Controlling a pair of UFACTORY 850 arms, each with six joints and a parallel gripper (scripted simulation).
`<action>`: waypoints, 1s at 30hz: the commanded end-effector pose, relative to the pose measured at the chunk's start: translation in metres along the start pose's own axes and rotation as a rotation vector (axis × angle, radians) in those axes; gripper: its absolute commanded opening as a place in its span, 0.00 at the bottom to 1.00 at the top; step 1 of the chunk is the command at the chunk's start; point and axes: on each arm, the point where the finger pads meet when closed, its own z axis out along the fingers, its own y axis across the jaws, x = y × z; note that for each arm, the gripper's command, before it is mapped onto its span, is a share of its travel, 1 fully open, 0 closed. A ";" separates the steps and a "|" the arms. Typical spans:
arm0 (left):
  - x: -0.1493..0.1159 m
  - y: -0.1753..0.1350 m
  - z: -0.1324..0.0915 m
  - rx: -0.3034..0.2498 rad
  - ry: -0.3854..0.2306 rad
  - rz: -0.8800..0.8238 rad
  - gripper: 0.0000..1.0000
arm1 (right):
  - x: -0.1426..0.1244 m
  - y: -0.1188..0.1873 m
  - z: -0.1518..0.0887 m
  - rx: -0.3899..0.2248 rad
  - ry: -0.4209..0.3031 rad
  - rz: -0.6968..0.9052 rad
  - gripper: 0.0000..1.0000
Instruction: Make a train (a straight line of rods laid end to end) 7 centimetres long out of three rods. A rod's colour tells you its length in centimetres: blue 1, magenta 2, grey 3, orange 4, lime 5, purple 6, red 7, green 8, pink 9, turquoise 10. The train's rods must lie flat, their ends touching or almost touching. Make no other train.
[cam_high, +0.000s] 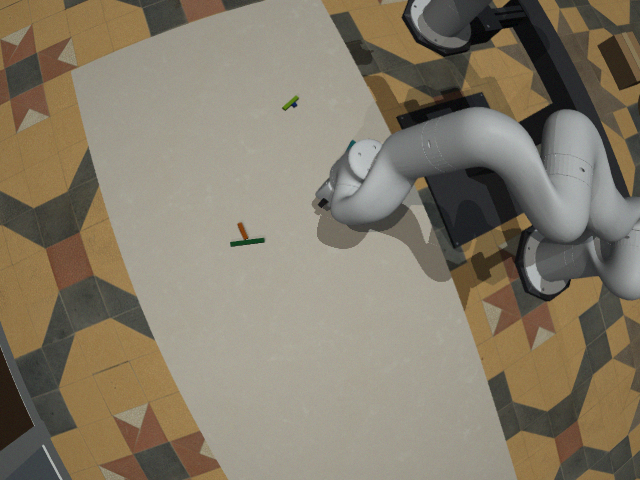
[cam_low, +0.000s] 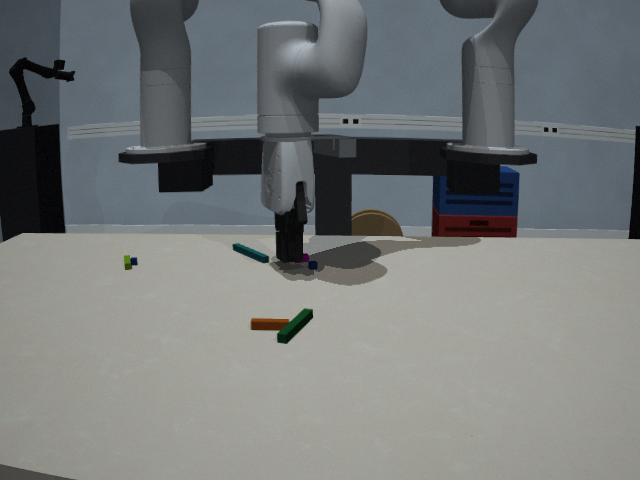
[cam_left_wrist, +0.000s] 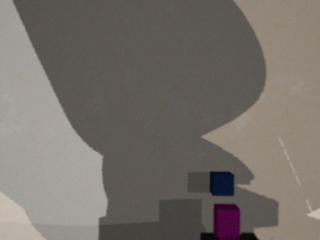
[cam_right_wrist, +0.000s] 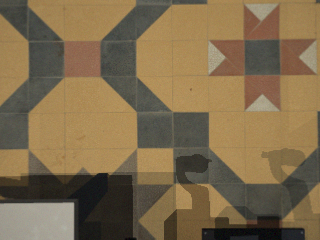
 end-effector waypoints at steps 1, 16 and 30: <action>-0.001 0.000 -0.001 -0.001 -0.002 0.000 0.06 | 0.000 0.000 -0.001 0.000 0.002 0.000 1.00; -0.001 0.000 0.001 -0.001 -0.002 0.000 0.06 | 0.000 0.000 -0.001 0.000 0.002 0.000 1.00; -0.001 0.000 0.010 -0.001 -0.002 0.000 0.06 | 0.000 0.000 -0.001 0.000 0.002 0.000 1.00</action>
